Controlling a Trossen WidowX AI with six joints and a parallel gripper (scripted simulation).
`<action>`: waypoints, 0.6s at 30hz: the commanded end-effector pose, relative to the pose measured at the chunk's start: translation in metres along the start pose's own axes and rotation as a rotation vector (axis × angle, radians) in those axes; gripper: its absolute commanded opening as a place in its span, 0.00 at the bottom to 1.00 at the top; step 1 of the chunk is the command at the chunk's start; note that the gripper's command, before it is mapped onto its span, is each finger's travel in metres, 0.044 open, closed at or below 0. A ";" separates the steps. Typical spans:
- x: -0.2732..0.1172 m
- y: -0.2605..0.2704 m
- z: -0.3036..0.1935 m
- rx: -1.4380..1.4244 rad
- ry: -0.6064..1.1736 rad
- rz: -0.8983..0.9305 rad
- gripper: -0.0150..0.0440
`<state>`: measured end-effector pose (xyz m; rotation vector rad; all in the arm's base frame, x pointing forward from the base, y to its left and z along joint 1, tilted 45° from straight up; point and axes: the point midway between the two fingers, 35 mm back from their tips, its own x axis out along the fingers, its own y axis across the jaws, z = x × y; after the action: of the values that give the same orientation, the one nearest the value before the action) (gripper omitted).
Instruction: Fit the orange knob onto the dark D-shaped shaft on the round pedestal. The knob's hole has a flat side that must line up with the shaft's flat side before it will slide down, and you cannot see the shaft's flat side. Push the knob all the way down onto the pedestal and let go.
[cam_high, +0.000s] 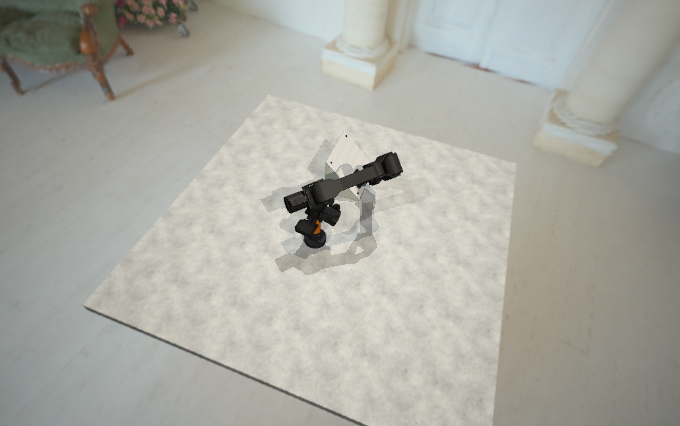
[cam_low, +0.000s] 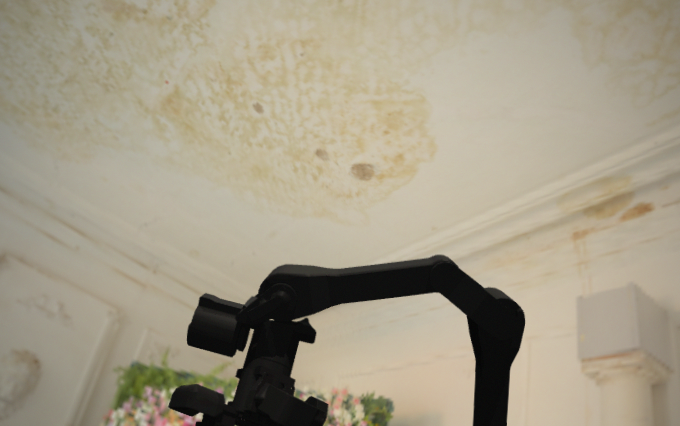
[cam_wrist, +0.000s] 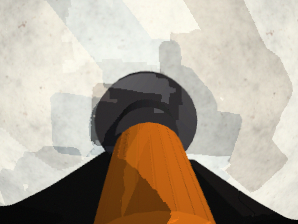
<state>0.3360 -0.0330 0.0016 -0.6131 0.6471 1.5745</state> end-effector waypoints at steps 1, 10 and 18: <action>0.001 0.001 0.000 -0.040 0.002 0.001 0.25; 0.002 0.000 0.001 -0.040 0.002 0.001 0.25; 0.003 0.001 0.000 -0.040 0.002 0.001 0.25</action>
<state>0.3351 -0.0308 0.0001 -0.6397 0.6222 1.5906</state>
